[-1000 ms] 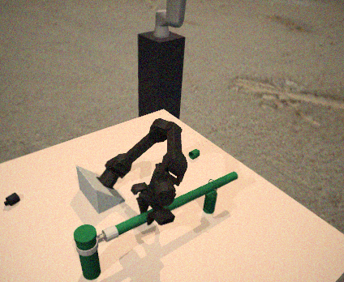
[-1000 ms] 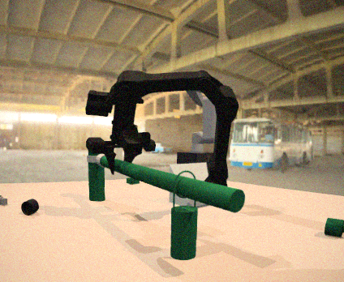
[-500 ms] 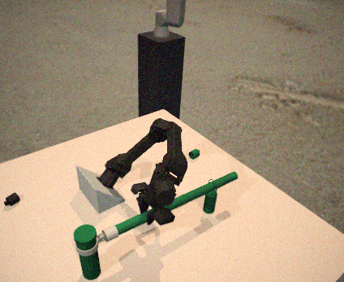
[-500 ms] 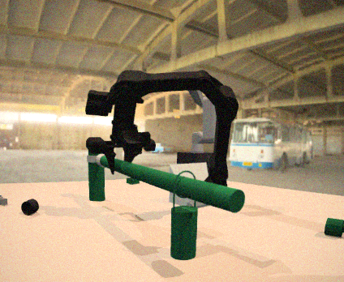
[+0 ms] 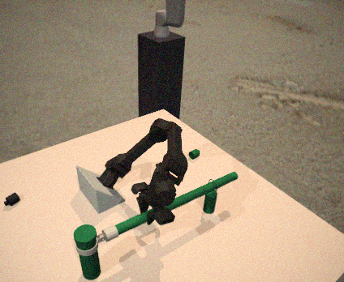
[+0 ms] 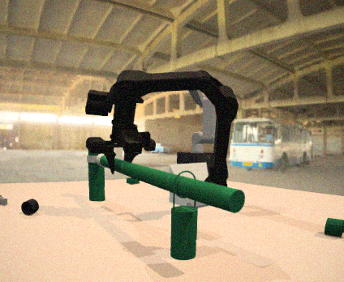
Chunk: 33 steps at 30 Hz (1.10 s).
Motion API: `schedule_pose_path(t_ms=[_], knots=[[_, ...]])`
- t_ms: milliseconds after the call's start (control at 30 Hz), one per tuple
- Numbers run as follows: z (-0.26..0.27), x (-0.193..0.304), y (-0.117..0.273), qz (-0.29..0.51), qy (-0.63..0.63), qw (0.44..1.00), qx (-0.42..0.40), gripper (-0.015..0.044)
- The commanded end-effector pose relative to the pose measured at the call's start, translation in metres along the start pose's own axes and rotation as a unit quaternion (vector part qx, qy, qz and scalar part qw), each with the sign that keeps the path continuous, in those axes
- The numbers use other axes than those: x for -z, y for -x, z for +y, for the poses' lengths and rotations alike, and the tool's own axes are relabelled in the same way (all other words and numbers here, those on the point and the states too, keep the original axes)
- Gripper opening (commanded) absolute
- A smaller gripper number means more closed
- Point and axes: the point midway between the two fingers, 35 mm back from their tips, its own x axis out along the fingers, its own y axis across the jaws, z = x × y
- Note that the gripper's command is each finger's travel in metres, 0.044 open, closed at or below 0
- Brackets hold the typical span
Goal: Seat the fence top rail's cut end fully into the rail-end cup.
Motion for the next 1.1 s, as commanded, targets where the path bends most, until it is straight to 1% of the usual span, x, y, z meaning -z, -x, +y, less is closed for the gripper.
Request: schedule_pose_path(t_ms=[0,333,1067], knots=[[0.000,0.001,0.001,0.001,0.000,1.000,0.001,0.0000],[0.000,0.001,0.000,0.000,0.000,1.000,0.000,0.0000],[0.002,0.019,0.000,0.000,0.000,1.000,0.000,0.0000]])
